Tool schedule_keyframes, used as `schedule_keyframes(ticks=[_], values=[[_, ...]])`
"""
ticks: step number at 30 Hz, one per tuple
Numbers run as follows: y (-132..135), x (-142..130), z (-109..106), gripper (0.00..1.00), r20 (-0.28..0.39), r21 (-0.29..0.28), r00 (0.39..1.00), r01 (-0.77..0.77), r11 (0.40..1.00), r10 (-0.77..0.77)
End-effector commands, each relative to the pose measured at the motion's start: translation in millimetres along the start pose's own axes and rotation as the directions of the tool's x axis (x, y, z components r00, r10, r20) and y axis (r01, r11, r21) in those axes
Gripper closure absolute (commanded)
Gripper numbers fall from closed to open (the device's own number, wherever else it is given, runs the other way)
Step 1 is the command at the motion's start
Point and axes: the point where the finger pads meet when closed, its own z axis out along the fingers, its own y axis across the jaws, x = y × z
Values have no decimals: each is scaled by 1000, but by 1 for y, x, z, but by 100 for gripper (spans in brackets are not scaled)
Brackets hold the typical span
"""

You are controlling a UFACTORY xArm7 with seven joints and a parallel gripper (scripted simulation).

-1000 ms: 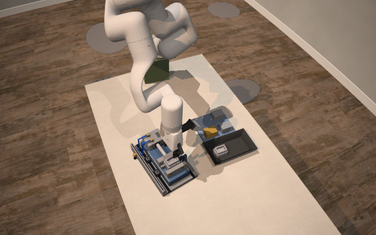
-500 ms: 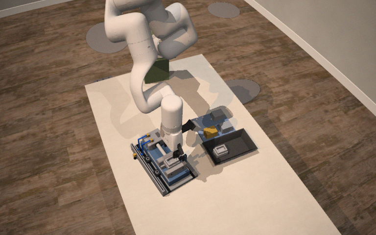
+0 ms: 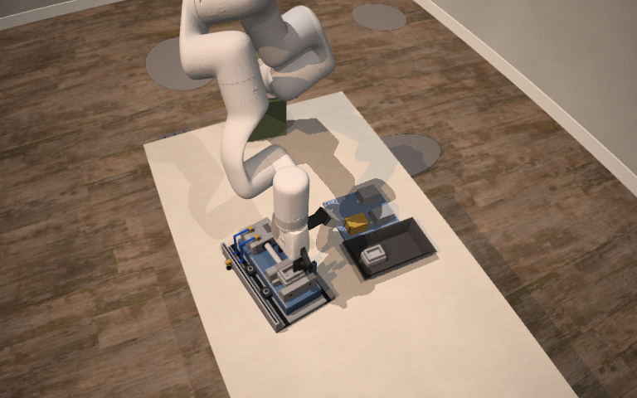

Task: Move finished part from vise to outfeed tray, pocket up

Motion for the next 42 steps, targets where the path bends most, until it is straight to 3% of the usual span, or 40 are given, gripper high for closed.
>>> schedule_keyframes(ticks=[1, 19, 42], values=[[1, -1, 8, 31, 2, -3, 1000, -1, 1000, 1], [1, -1, 35, 31, 2, -3, 1000, -1, 1000, 1], [1, -1, 42, 31, 2, -3, 1000, 0, 1000, 1]])
